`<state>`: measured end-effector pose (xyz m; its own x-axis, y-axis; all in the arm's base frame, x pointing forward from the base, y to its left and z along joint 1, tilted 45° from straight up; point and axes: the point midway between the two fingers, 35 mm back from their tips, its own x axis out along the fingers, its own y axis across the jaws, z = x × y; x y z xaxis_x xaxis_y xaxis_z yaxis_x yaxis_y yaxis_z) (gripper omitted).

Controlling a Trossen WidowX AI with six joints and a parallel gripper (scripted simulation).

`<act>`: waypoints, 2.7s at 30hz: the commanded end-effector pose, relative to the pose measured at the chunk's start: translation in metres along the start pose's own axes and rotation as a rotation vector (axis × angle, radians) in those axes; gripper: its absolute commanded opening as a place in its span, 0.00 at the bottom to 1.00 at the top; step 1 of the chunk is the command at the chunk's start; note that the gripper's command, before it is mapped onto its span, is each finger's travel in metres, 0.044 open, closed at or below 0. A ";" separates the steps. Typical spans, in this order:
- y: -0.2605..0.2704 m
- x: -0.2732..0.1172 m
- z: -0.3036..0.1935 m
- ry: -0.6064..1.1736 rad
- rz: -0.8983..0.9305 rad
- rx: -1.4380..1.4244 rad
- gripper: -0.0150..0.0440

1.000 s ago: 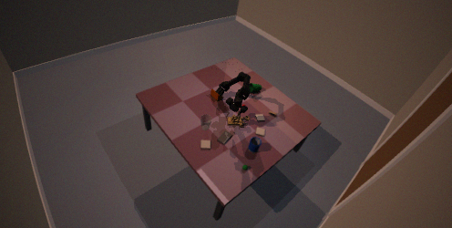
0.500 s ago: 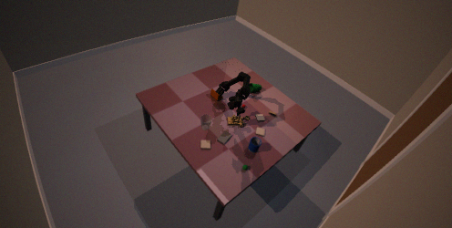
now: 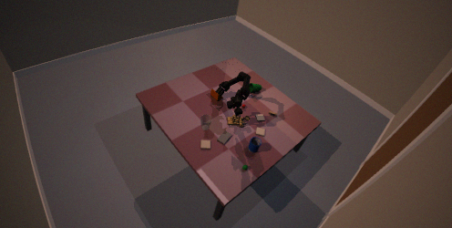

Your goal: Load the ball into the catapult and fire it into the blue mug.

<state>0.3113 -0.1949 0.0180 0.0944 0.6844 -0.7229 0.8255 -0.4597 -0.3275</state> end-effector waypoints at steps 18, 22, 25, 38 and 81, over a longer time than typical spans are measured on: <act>-0.002 0.057 -0.002 0.004 -0.014 0.097 1.00; -0.002 0.064 -0.002 0.004 -0.014 0.097 1.00; -0.002 0.069 -0.002 0.005 -0.014 0.097 1.00; -0.003 0.090 -0.002 0.006 -0.014 0.097 1.00; -0.002 0.042 -0.002 0.004 -0.013 -0.227 0.25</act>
<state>0.3143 -0.1628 -0.0118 0.0809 0.6931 -0.7163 0.8877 -0.3769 -0.2644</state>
